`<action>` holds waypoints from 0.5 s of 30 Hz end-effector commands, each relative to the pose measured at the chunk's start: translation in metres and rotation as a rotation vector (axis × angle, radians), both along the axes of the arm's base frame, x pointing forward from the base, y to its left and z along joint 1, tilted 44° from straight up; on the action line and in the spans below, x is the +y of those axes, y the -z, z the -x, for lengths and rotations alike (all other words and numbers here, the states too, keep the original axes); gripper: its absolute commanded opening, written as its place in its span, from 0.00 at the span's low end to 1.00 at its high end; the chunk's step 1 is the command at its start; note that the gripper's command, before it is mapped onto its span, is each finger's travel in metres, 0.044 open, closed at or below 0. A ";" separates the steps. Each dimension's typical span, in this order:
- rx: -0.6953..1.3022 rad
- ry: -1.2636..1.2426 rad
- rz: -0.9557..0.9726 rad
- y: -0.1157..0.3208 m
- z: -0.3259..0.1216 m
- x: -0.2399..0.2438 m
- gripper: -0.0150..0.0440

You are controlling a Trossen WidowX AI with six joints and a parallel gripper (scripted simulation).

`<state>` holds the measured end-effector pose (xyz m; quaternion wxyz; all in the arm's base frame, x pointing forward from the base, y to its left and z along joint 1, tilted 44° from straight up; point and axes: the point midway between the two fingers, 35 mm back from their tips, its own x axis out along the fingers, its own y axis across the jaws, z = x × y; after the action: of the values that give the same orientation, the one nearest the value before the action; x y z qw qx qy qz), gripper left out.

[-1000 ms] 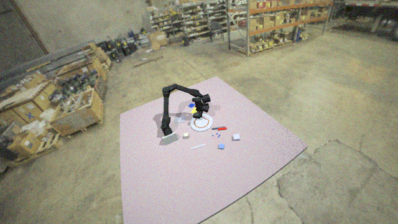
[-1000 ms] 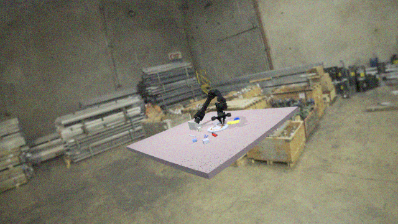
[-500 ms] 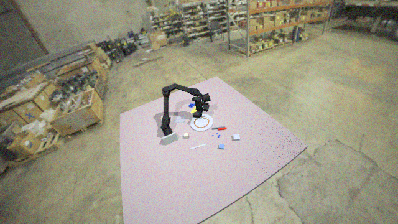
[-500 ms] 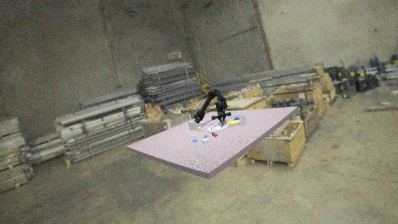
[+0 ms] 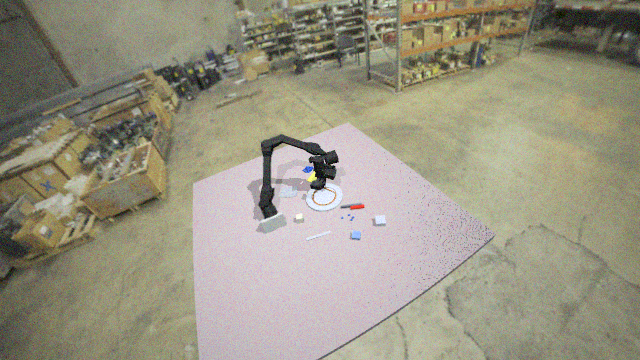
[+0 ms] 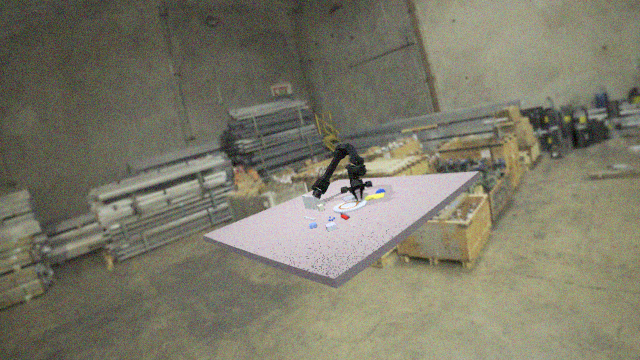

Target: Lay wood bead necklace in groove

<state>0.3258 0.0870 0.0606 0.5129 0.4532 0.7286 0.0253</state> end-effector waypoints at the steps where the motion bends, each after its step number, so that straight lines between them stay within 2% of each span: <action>1: 0.000 -0.004 0.001 0.000 0.000 0.001 0.57; 11: 0.004 -0.003 -0.001 -0.001 0.001 -0.001 1.00; 15: 0.003 -0.005 0.000 -0.004 0.001 -0.003 1.00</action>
<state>0.3251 0.0850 0.0633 0.5105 0.4530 0.7304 0.0249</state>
